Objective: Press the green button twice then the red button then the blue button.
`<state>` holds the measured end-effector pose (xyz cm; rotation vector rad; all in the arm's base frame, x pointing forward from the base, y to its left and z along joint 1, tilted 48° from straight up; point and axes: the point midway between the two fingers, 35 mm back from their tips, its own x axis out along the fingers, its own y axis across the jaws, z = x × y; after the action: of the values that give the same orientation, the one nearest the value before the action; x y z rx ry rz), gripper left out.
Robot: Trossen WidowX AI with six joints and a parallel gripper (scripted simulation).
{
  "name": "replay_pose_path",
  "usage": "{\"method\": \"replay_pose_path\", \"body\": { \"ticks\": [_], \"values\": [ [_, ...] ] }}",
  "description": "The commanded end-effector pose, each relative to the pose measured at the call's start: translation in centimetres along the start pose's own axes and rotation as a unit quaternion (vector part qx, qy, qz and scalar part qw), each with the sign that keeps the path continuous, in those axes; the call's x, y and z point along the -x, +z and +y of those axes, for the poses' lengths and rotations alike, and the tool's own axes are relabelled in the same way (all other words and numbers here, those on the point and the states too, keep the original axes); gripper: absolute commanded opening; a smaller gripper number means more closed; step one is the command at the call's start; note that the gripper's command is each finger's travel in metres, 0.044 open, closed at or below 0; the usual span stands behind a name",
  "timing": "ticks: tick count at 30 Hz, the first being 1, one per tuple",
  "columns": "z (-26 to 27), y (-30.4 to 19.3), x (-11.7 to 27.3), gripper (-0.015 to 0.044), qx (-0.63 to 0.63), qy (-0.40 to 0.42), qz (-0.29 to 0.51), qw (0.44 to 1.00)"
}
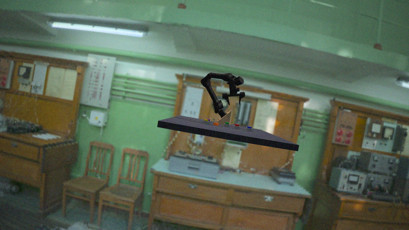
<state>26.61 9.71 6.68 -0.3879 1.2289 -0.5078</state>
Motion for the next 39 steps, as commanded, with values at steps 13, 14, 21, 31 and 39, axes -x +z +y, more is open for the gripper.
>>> {"method": "replay_pose_path", "body": {
  "ticks": [13,14,21,31,39],
  "values": [
    [-5.1,-7.7,-8.9,0.0269,0.035,-0.120,0.156,0.980],
    [-5.3,-8.0,-9.6,0.0242,0.034,-0.121,0.156,0.980],
    [-5.4,-8.1,-9.8,0.0059,0.034,-0.121,0.156,0.980],
    [-5.4,-8.1,-9.8,0.0020,0.034,-0.121,0.156,0.980],
    [-5.6,-8.3,-10.8,0.0020,0.035,-0.121,0.156,0.980]
  ]
}}
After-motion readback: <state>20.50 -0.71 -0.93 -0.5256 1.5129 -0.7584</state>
